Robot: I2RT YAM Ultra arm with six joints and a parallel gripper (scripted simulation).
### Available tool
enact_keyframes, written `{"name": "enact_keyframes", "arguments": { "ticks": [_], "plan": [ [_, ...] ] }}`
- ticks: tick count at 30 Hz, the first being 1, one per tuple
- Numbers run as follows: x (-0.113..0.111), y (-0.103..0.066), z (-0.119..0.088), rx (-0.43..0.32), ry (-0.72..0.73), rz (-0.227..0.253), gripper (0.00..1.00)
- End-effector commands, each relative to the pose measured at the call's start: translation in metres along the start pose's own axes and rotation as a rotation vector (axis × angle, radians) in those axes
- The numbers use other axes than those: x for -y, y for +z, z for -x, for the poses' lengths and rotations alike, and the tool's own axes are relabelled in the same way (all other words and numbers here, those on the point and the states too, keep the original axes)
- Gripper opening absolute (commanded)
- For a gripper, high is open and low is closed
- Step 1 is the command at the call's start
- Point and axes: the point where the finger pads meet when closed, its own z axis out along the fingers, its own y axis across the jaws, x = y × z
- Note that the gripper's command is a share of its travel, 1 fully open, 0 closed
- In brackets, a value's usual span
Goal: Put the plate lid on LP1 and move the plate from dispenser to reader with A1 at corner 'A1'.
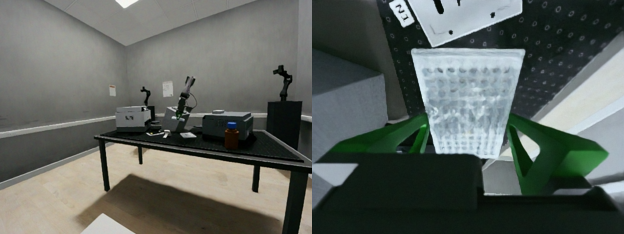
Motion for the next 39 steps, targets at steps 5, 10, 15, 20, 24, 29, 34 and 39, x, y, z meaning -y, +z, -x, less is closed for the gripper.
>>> {"name": "enact_keyframes", "arguments": {
  "ticks": [5,10,15,20,24,29,34,39],
  "plan": [
    [0.009,0.001,-0.021,0.007,0.092,0.008,0.86],
    [0.009,0.002,-0.029,0.007,0.092,0.011,0.86],
    [0.007,0.005,-0.042,0.007,0.163,0.026,0.86],
    [0.005,0.008,-0.055,0.007,0.192,0.034,0.86],
    [0.004,0.009,-0.06,0.007,0.222,0.04,0.86],
    [0.002,0.012,-0.073,0.007,0.233,0.046,0.86],
    [-0.003,0.014,-0.086,0.009,0.302,0.064,0.86],
    [-0.008,0.017,-0.098,0.011,0.321,0.074,0.86]
  ]
}}
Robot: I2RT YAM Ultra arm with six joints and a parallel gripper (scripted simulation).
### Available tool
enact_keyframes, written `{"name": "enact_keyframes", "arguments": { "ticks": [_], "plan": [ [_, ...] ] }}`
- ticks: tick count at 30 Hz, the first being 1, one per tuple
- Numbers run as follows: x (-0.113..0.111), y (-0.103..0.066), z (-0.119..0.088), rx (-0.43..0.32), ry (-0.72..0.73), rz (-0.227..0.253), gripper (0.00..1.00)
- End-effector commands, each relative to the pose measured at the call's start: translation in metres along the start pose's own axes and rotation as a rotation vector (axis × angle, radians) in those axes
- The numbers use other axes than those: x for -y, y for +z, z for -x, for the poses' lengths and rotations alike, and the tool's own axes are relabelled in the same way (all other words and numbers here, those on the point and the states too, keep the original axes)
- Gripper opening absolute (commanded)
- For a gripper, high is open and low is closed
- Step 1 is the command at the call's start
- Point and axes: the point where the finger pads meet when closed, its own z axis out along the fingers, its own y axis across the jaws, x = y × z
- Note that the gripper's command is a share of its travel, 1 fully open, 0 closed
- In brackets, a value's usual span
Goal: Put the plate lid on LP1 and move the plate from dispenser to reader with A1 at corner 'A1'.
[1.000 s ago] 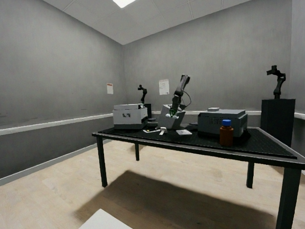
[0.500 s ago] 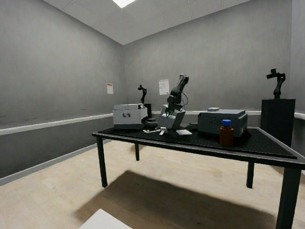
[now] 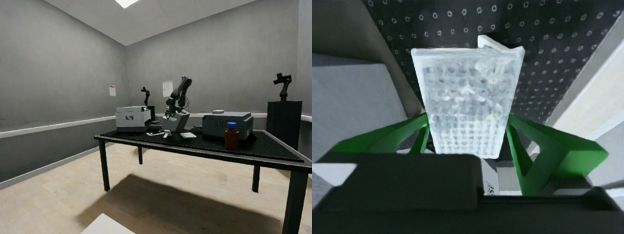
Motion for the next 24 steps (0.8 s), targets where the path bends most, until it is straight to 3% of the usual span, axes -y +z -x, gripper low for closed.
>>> {"name": "enact_keyframes", "arguments": {
  "ticks": [1,15,20,24],
  "plan": [
    [0.009,-0.005,-0.008,0.01,0.02,-0.005,0.86],
    [0.004,0.002,-0.042,0.014,0.154,0.028,0.86],
    [0.006,-0.002,-0.05,0.014,0.148,0.014,0.86],
    [0.001,0.004,-0.061,0.016,0.211,0.04,0.86]
  ]
}}
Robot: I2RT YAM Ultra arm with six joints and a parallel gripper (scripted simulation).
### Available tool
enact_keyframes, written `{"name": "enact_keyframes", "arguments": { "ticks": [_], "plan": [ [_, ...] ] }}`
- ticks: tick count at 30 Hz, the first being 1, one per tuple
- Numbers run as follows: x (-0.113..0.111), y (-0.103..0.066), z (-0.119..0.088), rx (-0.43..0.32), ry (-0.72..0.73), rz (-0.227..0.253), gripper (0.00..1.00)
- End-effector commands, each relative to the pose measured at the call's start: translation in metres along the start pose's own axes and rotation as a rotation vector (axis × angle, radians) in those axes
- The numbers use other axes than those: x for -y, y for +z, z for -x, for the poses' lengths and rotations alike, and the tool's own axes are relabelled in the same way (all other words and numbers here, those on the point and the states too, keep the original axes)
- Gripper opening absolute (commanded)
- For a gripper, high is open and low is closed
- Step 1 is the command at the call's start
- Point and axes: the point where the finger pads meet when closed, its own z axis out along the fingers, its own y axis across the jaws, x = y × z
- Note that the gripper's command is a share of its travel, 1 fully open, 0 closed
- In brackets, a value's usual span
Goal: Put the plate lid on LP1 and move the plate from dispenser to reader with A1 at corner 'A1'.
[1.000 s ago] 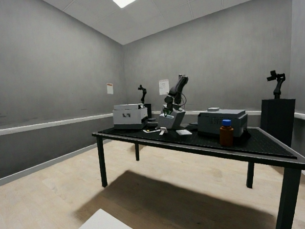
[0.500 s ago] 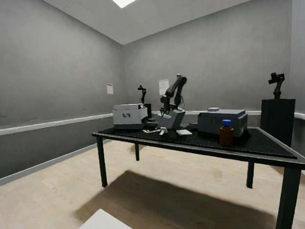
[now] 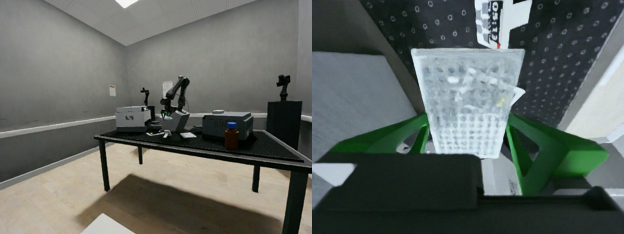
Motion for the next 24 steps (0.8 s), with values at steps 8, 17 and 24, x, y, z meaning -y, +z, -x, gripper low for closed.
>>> {"name": "enact_keyframes", "arguments": {
  "ticks": [8,17,24],
  "plan": [
    [0.006,0.0,-0.031,0.016,0.109,0.013,0.86],
    [0.005,0.002,-0.05,0.02,0.174,0.023,0.86],
    [0.003,0.004,-0.07,0.018,0.194,0.028,0.86]
  ]
}}
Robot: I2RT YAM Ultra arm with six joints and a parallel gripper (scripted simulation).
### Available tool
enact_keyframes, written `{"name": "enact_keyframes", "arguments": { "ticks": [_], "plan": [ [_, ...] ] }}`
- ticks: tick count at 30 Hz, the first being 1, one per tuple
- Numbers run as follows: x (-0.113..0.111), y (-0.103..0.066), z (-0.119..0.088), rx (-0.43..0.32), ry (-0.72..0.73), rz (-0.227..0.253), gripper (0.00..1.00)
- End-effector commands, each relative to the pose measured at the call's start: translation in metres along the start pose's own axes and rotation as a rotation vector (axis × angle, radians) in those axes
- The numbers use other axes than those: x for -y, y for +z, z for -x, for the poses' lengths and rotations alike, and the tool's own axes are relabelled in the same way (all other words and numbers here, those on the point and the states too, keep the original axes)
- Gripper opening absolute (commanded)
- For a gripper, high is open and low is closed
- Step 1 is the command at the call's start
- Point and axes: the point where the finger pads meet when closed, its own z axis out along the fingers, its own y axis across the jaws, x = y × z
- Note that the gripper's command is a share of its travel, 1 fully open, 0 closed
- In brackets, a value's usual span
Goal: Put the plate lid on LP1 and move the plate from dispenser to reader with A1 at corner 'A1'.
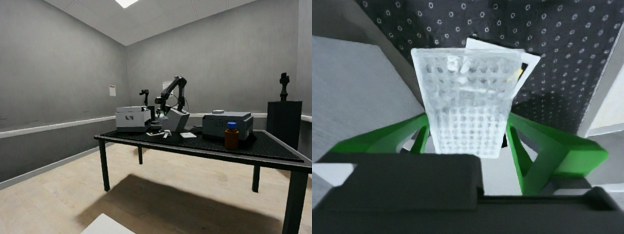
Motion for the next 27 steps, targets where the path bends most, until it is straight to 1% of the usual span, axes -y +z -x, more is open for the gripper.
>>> {"name": "enact_keyframes", "arguments": {
  "ticks": [1,6,8,11,18,20,22,23,24,27],
  "plan": [
    [0.006,-0.004,-0.012,0.006,0.024,0.0,0.86],
    [0.007,-0.004,-0.019,0.017,0.062,0.0,0.86],
    [0.007,-0.003,-0.024,0.021,0.095,0.009,0.86],
    [0.007,-0.002,-0.034,0.009,0.081,0.009,0.86],
    [0.006,0.0,-0.051,0.035,0.175,0.02,0.86],
    [0.005,0.001,-0.058,0.027,0.161,0.021,0.86],
    [0.005,0.001,-0.058,0.027,0.161,0.021,0.86],
    [0.007,-0.002,-0.06,0.031,0.171,0.011,0.86],
    [0.005,0.001,-0.062,0.037,0.184,0.023,0.86],
    [0.003,0.002,-0.07,0.045,0.232,0.028,0.86]
  ]
}}
